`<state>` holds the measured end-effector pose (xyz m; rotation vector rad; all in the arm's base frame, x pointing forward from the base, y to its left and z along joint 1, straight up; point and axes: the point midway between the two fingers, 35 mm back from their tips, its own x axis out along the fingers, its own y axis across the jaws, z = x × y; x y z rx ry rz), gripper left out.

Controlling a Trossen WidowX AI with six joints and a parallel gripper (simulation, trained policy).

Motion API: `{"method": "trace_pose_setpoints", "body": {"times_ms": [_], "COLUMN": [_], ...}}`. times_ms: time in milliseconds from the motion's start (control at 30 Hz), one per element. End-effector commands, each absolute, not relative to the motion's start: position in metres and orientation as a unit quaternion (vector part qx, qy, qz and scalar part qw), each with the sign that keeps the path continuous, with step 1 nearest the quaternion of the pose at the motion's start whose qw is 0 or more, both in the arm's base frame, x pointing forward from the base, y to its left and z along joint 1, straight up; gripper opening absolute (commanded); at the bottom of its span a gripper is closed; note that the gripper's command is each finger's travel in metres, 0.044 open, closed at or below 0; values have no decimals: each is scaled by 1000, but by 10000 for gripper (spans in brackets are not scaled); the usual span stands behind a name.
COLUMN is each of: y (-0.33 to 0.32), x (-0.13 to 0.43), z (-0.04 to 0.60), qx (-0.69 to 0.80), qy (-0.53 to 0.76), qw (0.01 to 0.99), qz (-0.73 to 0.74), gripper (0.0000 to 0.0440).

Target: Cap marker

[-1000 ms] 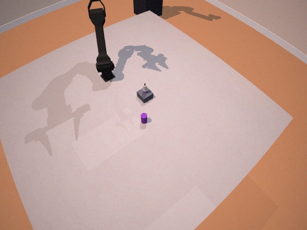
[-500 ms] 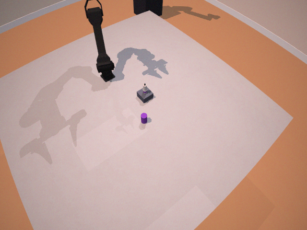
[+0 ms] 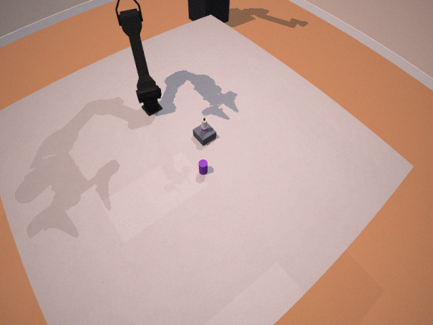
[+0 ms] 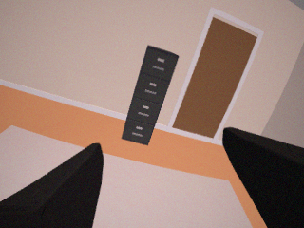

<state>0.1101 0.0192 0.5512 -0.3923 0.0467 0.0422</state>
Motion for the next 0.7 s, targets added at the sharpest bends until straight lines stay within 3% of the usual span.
{"method": "trace_pose_setpoints", "body": {"times_ms": [0,667], "y": [16,10], "x": [121,167], "z": [542,499], "qx": [-190,-162], "qy": [46,155], "qw": [980,971], "qz": [29,81], "gripper": [325,326]}}
